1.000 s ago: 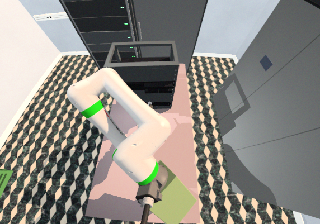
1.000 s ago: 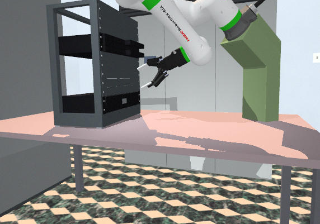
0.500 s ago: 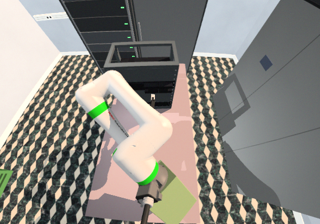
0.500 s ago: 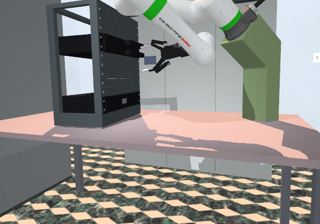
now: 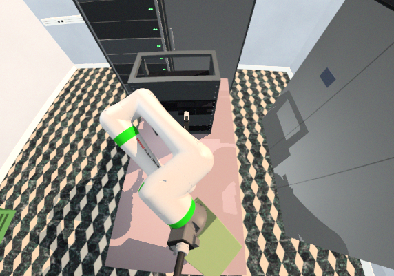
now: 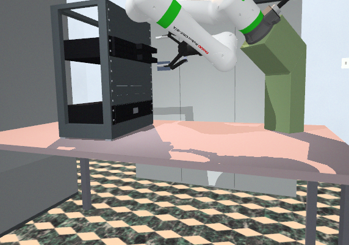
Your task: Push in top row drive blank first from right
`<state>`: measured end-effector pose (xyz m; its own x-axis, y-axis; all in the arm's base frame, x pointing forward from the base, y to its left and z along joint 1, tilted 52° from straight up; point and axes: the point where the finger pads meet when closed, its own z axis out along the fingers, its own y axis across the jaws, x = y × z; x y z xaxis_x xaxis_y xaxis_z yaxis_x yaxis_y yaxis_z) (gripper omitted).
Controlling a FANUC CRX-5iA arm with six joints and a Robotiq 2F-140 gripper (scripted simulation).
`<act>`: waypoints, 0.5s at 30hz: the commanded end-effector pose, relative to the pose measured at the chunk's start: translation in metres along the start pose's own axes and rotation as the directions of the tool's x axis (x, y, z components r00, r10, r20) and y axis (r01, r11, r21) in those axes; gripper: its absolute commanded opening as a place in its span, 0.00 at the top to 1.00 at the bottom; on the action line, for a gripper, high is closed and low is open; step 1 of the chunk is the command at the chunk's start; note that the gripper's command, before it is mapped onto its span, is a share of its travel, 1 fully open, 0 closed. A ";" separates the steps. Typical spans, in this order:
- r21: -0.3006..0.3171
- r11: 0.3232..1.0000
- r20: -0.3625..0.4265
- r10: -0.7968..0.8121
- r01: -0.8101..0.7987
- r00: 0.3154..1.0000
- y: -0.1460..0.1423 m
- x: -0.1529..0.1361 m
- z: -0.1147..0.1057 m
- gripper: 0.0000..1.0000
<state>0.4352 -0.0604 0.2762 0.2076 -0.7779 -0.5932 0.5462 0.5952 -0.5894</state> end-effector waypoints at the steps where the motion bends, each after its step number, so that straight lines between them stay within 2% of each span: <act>1: 0.019 0.999 0.005 -0.031 0.031 1.000 -0.010 -0.001 -0.003 0.00; 15: 0.054 0.994 0.014 -0.091 0.090 0.996 -0.027 -0.003 -0.008 0.00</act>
<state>0.4151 -0.0714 0.2887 0.1705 -0.8290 -0.5327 0.6029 0.5154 -0.6090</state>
